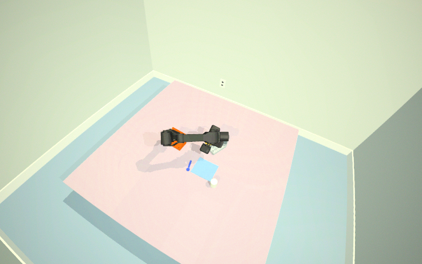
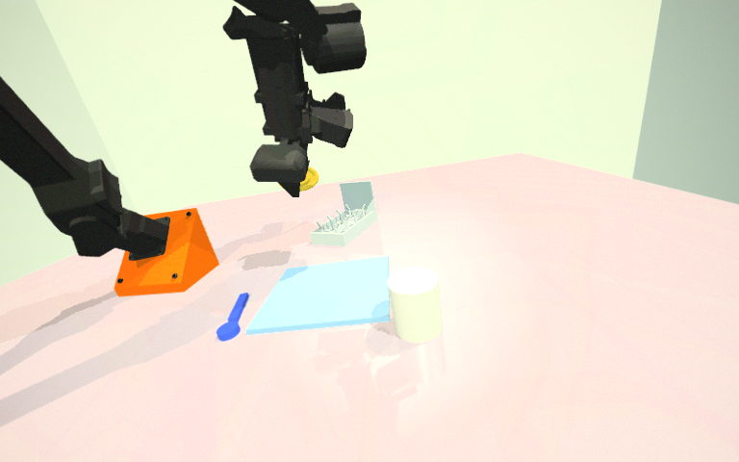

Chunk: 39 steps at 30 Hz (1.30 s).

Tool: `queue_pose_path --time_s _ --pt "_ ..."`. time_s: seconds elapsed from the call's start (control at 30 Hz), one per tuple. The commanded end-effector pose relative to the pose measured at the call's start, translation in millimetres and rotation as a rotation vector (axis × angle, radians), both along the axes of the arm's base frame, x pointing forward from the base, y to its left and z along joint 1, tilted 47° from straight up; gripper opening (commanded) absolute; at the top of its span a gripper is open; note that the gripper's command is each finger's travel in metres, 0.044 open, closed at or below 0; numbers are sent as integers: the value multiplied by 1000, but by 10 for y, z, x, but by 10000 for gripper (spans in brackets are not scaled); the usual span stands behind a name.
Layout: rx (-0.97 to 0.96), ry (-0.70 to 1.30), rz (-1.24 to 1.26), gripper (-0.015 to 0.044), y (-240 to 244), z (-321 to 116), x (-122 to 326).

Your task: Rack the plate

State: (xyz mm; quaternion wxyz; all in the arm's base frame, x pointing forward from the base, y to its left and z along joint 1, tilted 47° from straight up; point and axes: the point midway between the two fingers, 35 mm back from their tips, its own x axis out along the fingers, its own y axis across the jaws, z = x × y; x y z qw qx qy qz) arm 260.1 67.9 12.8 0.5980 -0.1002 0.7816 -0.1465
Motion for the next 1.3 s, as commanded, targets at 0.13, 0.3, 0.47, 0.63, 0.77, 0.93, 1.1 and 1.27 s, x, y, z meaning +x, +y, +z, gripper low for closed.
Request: queue_pose_path --time_s 0.13,0.3,0.47,0.63,0.77,0.93,1.1,1.27 --pt "168 33 90 0 -80 -130 -20" --pt "277 33 159 0 -127 -204 -22" --pt "382 18 236 0 -172 -268 -20" --pt "479 -12 320 0 -217 -322 -15" --pt "551 -46 392 0 -252 -358 -10" --pt "631 -100 487 0 -296 -393 -2" --pt "697 -166 590 0 -342 -419 6" --pt "748 -241 698 0 -389 -434 14"
